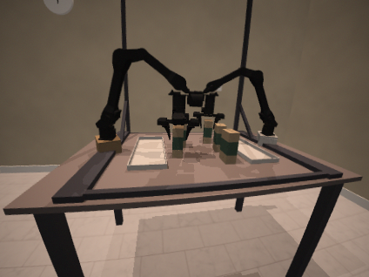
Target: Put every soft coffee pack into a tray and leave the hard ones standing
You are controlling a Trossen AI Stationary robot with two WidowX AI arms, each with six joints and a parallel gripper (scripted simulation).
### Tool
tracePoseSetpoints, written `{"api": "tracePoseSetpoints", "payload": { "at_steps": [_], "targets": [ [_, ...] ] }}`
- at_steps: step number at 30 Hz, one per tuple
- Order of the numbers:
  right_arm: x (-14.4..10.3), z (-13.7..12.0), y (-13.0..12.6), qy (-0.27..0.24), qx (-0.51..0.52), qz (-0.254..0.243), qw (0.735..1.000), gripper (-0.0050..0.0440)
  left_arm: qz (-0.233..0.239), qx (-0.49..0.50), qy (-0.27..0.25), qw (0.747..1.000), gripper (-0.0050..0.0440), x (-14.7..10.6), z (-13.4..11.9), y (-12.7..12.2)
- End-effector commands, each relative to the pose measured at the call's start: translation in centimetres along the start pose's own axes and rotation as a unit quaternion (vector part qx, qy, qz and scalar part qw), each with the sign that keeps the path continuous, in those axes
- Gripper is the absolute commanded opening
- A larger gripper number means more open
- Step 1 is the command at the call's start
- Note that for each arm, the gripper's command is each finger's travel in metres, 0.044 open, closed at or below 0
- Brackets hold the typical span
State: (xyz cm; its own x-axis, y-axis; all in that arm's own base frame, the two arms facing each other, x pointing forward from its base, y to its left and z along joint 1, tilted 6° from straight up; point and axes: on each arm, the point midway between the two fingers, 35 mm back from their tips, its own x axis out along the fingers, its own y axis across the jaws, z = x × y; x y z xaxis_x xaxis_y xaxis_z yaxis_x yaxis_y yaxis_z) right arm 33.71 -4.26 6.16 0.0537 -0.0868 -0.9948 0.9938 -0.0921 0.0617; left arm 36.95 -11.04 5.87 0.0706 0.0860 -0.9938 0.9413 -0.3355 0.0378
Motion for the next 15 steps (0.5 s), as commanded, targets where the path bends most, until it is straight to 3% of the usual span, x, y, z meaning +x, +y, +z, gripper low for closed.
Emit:
{"api": "tracePoseSetpoints", "payload": {
  "at_steps": [1,4,5,15],
  "targets": [
    [-0.64,0.07,0.36,0.0,-0.001,0.012,1.0,0.0363,0.008,0.001,-0.002,1.0,0.0358,-0.08,0.0,0.15],
    [-0.64,0.07,0.36,0.0,-0.001,0.012,1.0,0.0363,0.008,0.001,-0.002,1.0,0.0358,-0.06,0.0,0.15],
    [-0.64,0.07,0.36,0.0,-0.001,0.012,1.0,0.0113,0.008,0.001,-0.002,1.0,0.0358,-0.06,0.0,0.15],
    [-0.64,0.07,0.36,0.0,-0.001,0.012,1.0,0.0113,0.008,0.001,-0.002,1.0,0.0358,-0.06,0.01,0.14]
  ]
}}
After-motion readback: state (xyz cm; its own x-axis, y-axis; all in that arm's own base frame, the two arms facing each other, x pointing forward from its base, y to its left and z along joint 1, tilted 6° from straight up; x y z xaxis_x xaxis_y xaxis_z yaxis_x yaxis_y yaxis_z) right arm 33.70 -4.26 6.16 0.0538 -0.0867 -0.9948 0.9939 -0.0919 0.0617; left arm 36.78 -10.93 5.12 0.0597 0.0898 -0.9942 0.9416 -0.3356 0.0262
